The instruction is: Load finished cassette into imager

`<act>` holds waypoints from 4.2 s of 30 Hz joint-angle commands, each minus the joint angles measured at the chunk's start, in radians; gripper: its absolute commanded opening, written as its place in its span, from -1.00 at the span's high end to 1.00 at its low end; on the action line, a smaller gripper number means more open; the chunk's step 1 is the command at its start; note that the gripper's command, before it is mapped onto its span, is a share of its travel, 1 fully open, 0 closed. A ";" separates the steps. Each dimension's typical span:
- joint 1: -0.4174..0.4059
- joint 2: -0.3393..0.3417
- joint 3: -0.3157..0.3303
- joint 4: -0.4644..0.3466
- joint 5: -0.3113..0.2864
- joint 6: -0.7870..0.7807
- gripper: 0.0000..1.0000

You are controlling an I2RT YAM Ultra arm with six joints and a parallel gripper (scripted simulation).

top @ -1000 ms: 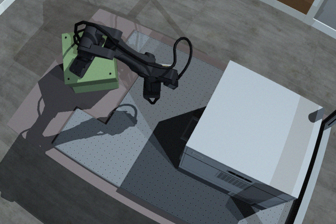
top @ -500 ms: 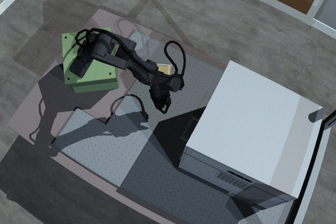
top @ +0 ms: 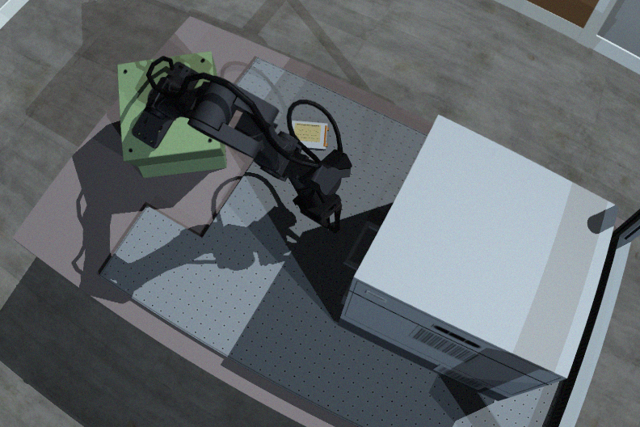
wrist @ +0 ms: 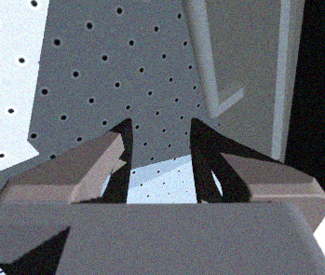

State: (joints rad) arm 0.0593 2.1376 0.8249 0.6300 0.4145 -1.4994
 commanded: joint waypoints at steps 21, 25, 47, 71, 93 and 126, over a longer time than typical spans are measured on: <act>-0.044 0.038 -0.086 0.290 -0.219 -0.342 0.30; -0.044 0.038 -0.086 0.288 -0.219 -0.338 0.30; -0.044 0.038 -0.086 0.288 -0.219 -0.338 0.30; -0.047 0.053 -0.048 0.287 -0.220 -0.339 0.30; -0.068 0.141 0.060 0.263 -0.233 -0.347 0.30; -0.085 0.266 0.226 0.224 -0.250 -0.356 0.30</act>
State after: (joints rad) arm -0.0280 2.3890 1.0096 0.8818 0.1837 -1.8523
